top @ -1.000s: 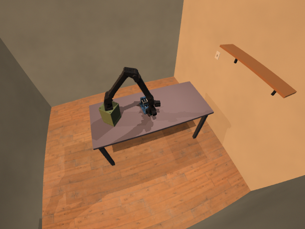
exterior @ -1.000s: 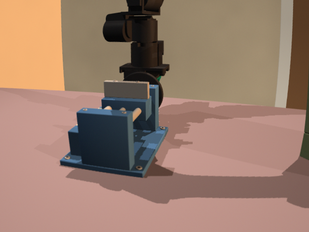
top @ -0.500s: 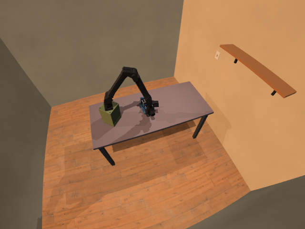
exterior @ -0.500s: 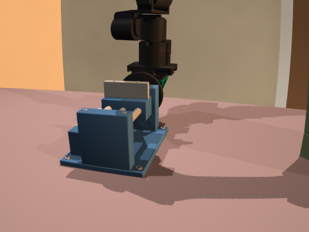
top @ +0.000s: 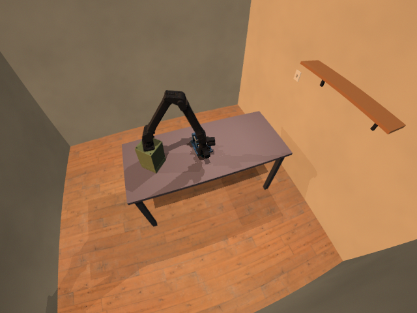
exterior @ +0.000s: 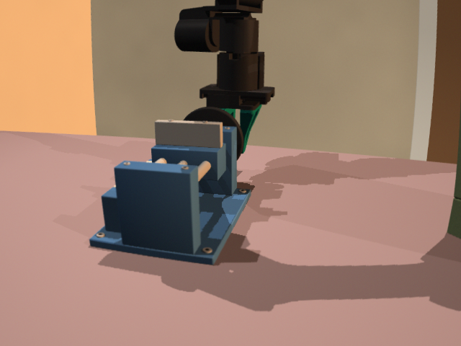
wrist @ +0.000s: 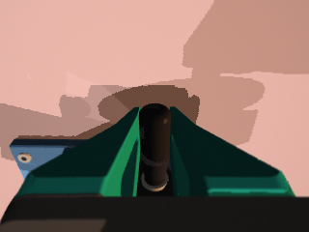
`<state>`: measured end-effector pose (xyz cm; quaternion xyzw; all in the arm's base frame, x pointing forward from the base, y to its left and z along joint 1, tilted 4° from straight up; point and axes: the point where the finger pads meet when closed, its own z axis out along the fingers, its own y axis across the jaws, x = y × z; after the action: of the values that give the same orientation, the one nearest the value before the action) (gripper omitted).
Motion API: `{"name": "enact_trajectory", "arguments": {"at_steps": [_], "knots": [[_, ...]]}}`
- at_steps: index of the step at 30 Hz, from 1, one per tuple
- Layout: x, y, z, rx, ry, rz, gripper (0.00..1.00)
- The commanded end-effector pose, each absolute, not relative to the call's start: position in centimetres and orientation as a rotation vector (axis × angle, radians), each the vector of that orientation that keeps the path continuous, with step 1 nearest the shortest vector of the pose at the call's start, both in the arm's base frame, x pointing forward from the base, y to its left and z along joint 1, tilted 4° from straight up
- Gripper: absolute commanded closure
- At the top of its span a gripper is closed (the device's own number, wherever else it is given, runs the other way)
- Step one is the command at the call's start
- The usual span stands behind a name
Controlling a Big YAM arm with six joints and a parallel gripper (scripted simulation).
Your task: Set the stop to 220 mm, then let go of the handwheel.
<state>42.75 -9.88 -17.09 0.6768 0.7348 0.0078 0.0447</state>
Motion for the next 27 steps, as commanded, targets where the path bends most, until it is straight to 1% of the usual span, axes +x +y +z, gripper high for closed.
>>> {"name": "enact_trajectory", "arguments": {"at_steps": [1,5,8,14,27], "knots": [[42.0,-10.8,-16.0,2.067,2.240,0.008,0.94],[40.9,-10.5,-17.4,2.088,2.265,-0.020,0.94],[42.0,-10.8,-15.7,2.067,2.240,0.008,0.94],[41.9,-10.7,-14.3,2.067,2.240,0.008,0.94],[42.6,-10.7,-13.1,2.064,2.230,0.016,0.94]]}}
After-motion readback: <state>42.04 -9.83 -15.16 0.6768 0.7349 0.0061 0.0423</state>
